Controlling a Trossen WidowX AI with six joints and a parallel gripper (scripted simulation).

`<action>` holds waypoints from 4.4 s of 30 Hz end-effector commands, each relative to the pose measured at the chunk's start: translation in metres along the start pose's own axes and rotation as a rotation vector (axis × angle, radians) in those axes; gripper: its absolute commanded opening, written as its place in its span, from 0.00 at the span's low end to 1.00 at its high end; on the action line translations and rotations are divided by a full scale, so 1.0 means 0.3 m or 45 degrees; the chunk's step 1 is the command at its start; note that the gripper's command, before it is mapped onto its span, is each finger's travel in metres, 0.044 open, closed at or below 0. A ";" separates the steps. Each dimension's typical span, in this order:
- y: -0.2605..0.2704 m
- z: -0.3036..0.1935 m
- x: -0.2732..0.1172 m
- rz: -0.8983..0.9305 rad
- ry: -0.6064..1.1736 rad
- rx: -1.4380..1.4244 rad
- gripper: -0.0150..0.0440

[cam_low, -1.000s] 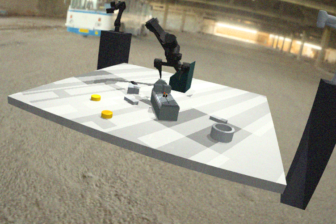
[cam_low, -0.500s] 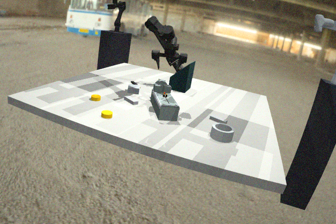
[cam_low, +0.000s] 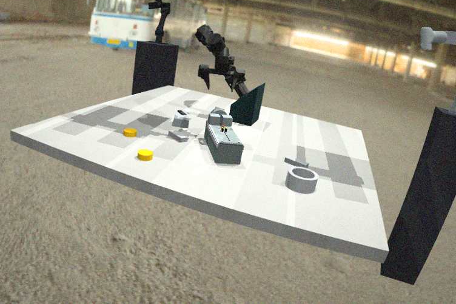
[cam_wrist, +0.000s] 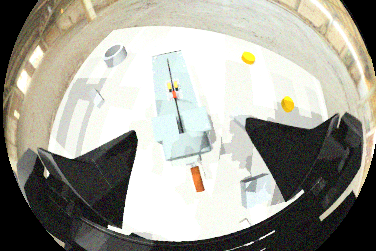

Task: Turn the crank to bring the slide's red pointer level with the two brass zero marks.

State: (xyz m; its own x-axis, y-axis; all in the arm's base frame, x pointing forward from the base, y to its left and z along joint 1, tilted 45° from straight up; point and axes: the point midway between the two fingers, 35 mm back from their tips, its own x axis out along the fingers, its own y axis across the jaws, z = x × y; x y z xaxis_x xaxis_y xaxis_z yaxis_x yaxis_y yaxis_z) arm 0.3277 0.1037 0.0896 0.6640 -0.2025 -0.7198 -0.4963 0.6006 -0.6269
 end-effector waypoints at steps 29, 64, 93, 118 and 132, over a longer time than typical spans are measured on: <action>-0.021 -0.284 0.121 0.075 -0.045 -0.138 1.00; -0.029 -0.439 0.272 0.069 -0.044 -0.143 1.00; -0.029 -0.487 0.312 0.066 -0.044 -0.145 0.29; -0.067 -0.477 0.308 0.065 -0.044 -0.145 0.25; -0.072 -0.475 0.306 0.065 -0.044 -0.145 0.25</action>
State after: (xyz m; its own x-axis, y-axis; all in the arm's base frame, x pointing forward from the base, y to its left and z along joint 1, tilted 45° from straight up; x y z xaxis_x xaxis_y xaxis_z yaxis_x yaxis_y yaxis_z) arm 0.3148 -0.0348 -0.0123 0.6369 -0.1342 -0.7592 -0.6072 0.5196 -0.6012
